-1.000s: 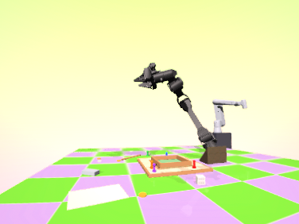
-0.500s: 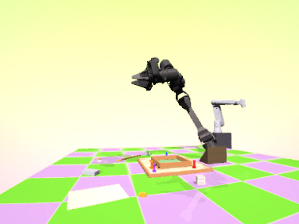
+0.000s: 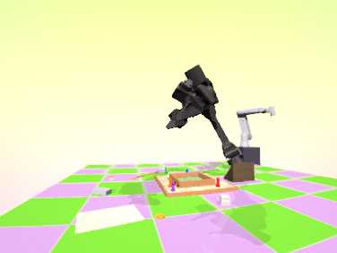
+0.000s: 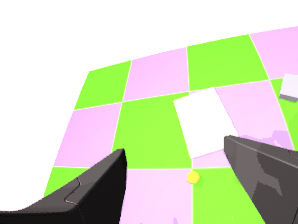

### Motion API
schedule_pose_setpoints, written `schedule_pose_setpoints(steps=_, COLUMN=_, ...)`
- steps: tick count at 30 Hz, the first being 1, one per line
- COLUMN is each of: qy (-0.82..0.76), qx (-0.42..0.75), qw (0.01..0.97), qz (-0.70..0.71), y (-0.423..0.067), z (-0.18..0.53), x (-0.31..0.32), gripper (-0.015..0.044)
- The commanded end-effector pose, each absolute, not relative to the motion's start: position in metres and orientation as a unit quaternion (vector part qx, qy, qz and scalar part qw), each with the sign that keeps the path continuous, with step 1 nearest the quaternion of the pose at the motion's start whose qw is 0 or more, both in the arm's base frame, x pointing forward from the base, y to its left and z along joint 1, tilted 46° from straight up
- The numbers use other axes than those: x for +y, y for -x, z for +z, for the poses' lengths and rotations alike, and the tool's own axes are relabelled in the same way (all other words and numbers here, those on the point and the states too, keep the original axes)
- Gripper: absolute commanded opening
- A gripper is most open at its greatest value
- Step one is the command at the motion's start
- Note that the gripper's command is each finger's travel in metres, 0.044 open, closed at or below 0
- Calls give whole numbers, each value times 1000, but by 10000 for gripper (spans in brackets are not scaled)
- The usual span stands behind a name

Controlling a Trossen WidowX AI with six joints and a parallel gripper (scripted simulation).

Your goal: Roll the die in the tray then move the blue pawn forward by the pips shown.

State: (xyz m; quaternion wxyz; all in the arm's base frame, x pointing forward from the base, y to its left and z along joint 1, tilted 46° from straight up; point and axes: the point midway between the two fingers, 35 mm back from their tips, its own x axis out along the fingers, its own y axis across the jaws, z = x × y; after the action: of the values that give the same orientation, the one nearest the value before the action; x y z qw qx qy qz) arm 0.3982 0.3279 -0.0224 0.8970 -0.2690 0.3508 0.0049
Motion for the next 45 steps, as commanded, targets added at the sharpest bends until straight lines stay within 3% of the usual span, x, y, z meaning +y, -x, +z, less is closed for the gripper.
schedule_pose_setpoints(steps=1, qy=226, qx=476, qw=848, qz=-62, y=-356, z=-83, x=299, gripper=275)
schedule_pose_setpoints(steps=13, qy=179, qx=603, qw=694, qz=-349, y=-255, z=-132, x=223, gripper=275)
schedule_pose_setpoints(steps=45, qy=179, qx=602, qw=692, qz=-354, y=-257, z=-165, x=184, gripper=275)
